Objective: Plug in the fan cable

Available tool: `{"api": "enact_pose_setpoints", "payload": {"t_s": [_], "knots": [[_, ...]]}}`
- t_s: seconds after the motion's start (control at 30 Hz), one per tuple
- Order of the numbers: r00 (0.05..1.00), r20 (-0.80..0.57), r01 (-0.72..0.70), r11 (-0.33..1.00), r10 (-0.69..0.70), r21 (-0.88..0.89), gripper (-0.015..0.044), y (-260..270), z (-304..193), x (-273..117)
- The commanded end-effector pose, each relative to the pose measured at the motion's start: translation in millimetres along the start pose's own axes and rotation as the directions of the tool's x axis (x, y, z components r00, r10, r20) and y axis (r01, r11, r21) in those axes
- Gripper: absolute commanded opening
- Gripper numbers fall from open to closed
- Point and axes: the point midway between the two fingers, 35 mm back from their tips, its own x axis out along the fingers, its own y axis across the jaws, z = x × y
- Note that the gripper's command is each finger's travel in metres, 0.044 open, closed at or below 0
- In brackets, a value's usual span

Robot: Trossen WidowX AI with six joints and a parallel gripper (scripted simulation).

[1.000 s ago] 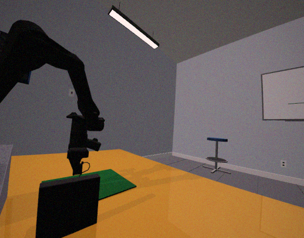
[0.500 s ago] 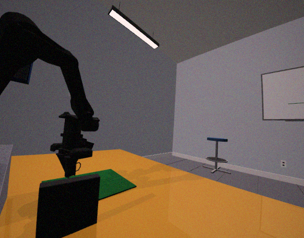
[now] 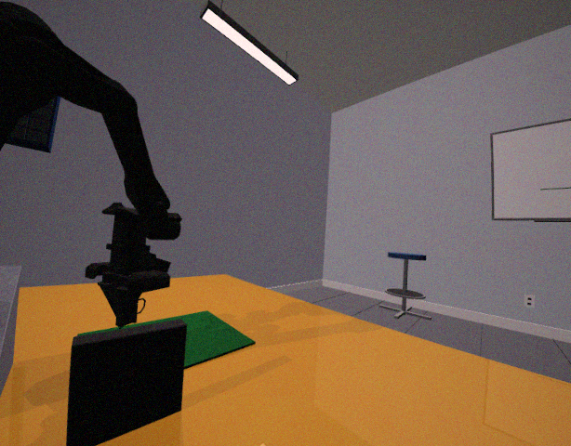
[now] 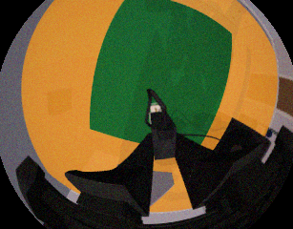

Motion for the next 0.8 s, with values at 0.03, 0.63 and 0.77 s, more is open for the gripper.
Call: {"api": "enact_pose_setpoints", "payload": {"t_s": [0.03, 0.63, 0.77], "knots": [[1.0, -0.004, -0.004, 1.0, 0.004, -0.008, 0.0, 1.1, -2.2, 0.4], [1.0, -0.005, -0.003, 1.0, 0.003, 0.0, 0.0, 1.0, -5.0, 22.5], [1.0, -0.005, -0.003, 1.0, 0.003, 0.0, 0.0, 1.0, -5.0, 22.5]]}}
